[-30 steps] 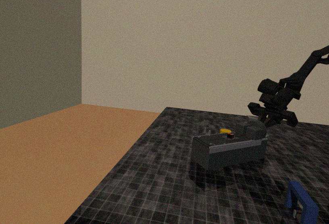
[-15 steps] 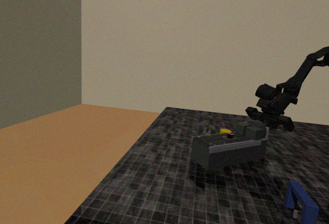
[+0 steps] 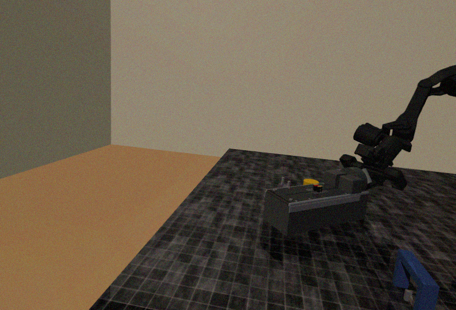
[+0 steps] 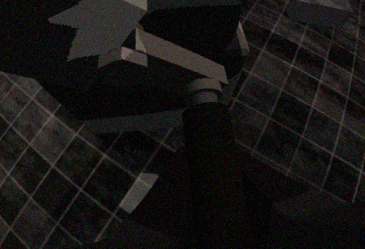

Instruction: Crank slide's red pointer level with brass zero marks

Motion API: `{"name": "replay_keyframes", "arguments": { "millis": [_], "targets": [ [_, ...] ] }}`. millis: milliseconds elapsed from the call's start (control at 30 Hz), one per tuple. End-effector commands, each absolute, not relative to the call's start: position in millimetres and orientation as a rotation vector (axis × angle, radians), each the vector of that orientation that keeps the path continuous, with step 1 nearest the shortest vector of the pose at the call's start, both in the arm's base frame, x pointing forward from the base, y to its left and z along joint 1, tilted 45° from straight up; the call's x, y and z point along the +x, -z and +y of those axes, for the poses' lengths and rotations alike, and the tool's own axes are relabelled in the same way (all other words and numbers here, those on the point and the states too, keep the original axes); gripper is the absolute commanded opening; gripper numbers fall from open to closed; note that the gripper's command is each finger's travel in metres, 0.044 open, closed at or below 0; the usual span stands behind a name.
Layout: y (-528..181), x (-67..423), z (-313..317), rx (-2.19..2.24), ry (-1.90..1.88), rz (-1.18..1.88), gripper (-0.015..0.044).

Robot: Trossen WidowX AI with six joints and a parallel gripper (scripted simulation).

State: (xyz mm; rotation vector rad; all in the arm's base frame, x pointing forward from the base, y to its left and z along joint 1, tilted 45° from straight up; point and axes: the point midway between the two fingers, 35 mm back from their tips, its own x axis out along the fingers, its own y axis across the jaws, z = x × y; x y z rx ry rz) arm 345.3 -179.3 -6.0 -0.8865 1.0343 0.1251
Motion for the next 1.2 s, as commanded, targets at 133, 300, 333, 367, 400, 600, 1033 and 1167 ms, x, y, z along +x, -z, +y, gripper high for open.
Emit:
{"name": "replay_keyframes", "arguments": {
  "millis": [133, 300, 333, 367, 400, 600, 1033, 1167],
  "targets": [
    [18, 340, -180, -0.884, -0.13, 1.047, 0.0],
    [20, 339, -179, -0.884, -0.13, 1.047, 0.0],
    [21, 338, -179, -0.884, -0.13, 1.047, 0.0],
    [21, 338, -179, -0.884, -0.13, 1.047, 0.0],
    [22, 338, -179, -0.884, -0.13, 1.047, 0.0],
    [24, 337, -178, -0.884, -0.13, 1.047, 0.0],
    [26, 335, -176, -0.884, -0.13, 1.047, 0.0],
    [27, 335, -176, -0.884, -0.13, 1.047, 0.0]
  ]
}}
